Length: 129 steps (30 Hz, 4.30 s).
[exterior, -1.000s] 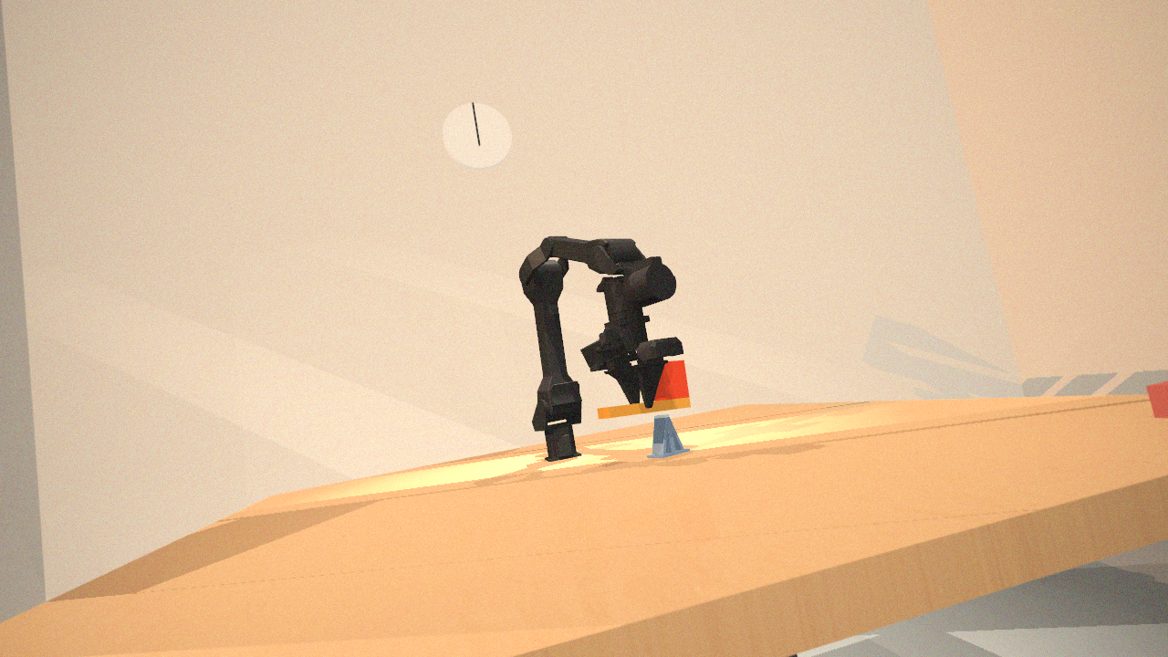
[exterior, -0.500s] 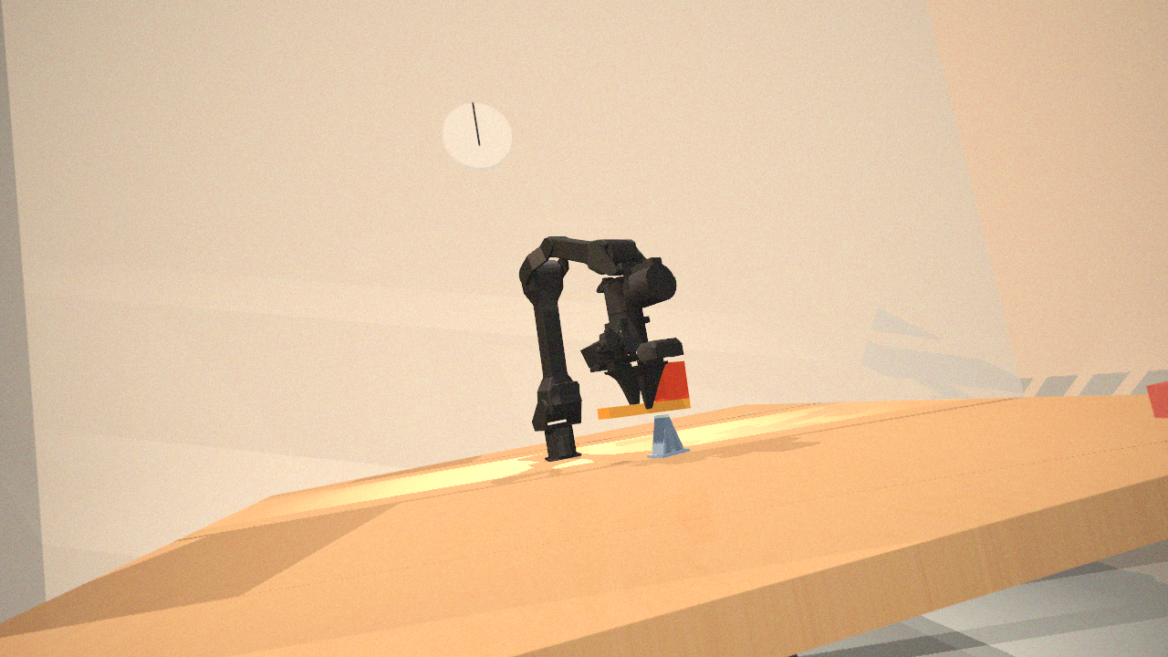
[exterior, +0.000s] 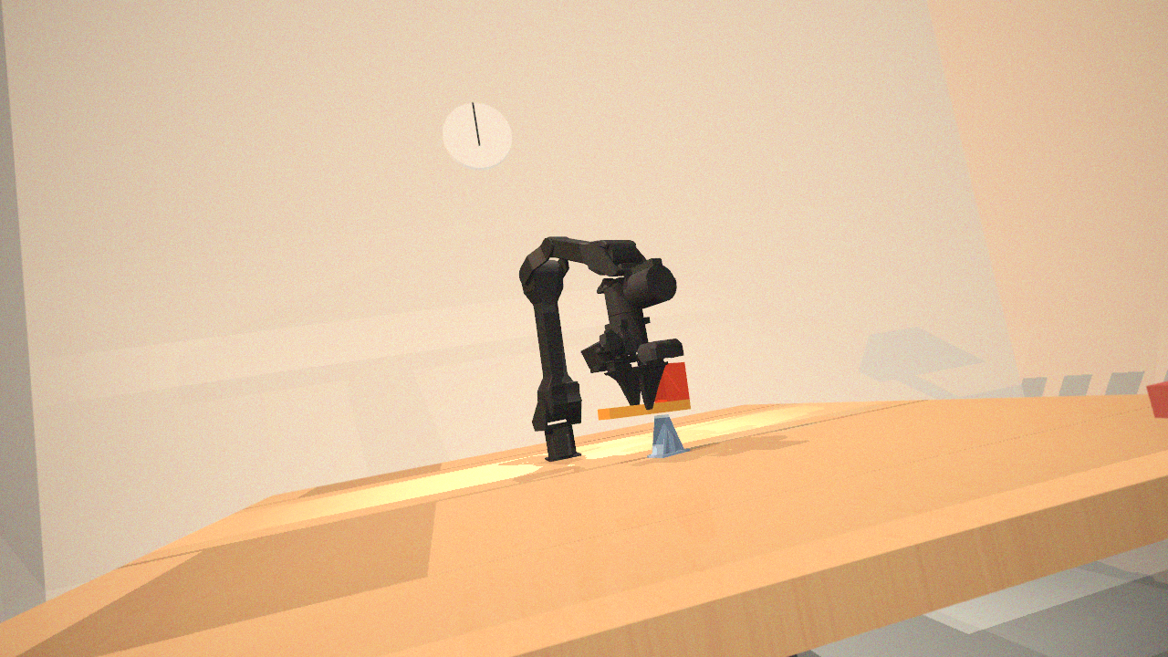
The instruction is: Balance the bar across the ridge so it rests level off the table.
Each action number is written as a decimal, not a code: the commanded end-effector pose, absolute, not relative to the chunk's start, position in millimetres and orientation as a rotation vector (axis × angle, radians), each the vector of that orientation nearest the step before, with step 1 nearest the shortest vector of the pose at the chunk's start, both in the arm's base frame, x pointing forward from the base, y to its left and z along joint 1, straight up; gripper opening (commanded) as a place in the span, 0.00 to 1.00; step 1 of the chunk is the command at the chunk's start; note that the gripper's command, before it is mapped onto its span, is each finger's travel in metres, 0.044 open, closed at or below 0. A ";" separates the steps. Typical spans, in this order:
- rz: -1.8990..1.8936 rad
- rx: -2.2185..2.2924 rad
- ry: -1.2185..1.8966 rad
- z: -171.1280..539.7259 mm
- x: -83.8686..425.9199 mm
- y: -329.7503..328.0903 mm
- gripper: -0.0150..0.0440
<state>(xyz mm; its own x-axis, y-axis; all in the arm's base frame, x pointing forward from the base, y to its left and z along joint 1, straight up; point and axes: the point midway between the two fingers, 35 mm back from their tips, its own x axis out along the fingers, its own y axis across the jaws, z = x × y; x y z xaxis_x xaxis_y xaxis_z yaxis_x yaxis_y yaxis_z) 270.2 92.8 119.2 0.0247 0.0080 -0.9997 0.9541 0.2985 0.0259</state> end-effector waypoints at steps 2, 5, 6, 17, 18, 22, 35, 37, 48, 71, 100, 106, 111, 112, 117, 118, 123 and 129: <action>-0.960 0.995 1.324 118.1 270.3 93.0 0.25; -0.960 0.995 1.324 117.8 270.3 93.1 0.25; -0.960 0.995 1.324 117.8 270.3 93.1 0.25; -0.960 0.995 1.324 116.8 270.3 93.1 0.25; -0.960 0.995 1.324 116.8 270.3 93.1 0.25; -0.960 0.995 1.324 116.5 270.3 93.2 0.25; -0.960 0.995 1.324 115.4 270.4 93.2 0.25; -0.960 0.995 1.324 115.1 270.4 93.3 0.25; -0.960 0.995 1.324 114.3 270.3 93.3 0.25; -0.960 0.995 1.324 112.4 270.1 93.1 0.25; -0.960 0.995 1.324 109.9 270.2 92.7 0.25; -0.960 0.995 1.324 109.4 270.2 92.7 0.25; -0.960 0.995 1.324 109.0 270.2 92.6 0.25; -0.960 0.995 1.324 108.9 270.2 92.6 0.25; -0.960 0.995 1.324 108.4 270.2 92.5 0.25; -0.960 0.995 1.324 108.4 270.2 92.5 0.25; -0.960 0.995 1.324 108.0 270.2 92.4 0.25; -0.960 0.995 1.324 107.4 270.3 92.3 0.25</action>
